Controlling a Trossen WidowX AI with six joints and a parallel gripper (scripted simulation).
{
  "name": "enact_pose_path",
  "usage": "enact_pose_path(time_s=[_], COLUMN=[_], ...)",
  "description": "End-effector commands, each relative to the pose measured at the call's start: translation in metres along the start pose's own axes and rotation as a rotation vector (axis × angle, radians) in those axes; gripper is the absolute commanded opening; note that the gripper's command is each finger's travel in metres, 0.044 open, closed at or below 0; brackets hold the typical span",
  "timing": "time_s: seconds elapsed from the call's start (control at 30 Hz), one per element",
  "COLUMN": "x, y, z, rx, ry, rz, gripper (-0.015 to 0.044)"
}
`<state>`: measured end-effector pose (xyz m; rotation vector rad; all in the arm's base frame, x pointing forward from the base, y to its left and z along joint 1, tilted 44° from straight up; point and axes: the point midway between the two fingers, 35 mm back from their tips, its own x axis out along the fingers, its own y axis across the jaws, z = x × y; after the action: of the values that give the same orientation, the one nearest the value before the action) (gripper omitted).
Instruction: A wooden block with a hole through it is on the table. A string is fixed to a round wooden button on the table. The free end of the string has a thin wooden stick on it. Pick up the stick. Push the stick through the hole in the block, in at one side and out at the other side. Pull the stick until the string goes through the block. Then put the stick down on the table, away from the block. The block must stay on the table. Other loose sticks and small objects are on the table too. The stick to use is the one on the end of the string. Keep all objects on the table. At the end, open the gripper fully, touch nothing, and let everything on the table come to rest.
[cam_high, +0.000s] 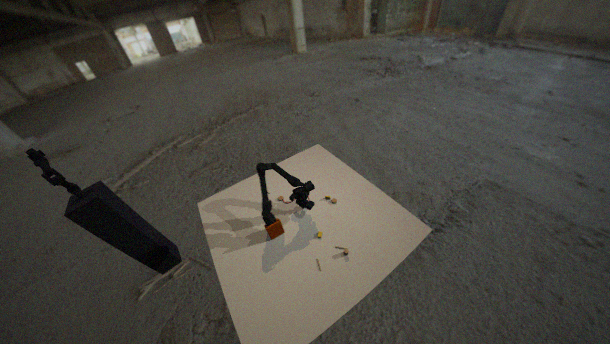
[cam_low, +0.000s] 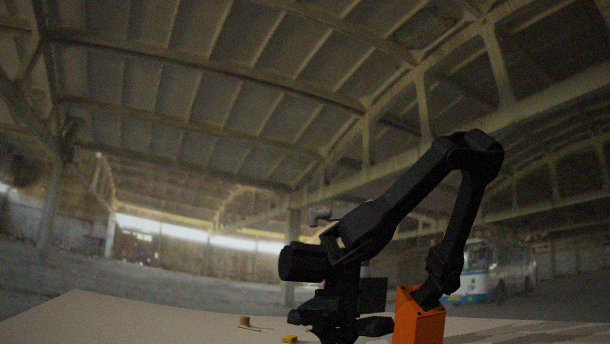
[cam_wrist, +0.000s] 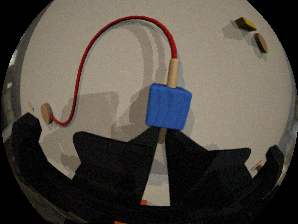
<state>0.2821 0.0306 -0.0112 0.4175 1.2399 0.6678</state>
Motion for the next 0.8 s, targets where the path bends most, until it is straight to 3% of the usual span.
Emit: enact_pose_path(time_s=[0.0, 0.77], x=[0.0, 0.0], y=[0.001, 0.002], z=[-0.001, -0.014], rx=[0.007, 0.0], ry=[-0.013, -0.013], rz=[0.001, -0.006], gripper=[0.0, 0.0])
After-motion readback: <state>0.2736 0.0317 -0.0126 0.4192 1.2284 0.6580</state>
